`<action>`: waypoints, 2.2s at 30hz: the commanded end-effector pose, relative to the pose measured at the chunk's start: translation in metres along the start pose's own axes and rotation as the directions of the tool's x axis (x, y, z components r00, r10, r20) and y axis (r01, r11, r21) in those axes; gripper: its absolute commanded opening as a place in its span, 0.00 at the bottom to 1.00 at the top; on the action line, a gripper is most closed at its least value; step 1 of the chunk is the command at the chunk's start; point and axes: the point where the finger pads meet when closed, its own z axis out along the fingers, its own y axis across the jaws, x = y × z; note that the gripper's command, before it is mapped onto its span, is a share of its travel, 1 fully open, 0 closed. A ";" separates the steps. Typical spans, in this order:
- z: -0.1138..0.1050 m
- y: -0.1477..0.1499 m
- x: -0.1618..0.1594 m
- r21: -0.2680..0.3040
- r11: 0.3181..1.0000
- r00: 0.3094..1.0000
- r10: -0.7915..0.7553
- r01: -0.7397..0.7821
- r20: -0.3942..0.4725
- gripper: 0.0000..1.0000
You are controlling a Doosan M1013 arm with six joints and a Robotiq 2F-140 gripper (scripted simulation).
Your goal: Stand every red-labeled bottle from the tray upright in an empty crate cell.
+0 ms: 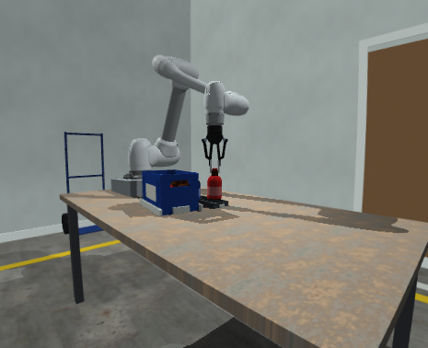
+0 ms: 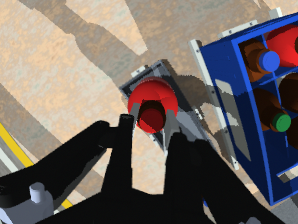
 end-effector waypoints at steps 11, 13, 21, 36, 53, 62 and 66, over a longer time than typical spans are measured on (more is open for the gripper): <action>-0.008 0.000 0.000 0.000 1.000 1.000 0.000 0.000 0.000 0.00; -0.008 0.000 0.000 0.000 1.000 1.000 0.000 0.000 0.000 0.00; -0.009 0.000 0.000 0.000 1.000 1.000 0.000 0.000 0.000 0.00; -0.009 0.000 0.000 0.000 1.000 1.000 0.000 0.000 0.000 0.00; -0.009 0.000 0.000 0.000 1.000 1.000 0.000 0.000 0.000 0.00; -0.010 0.000 0.000 0.000 1.000 1.000 0.000 0.000 0.000 0.00; -0.010 0.000 0.000 0.000 1.000 1.000 0.000 0.000 0.000 0.00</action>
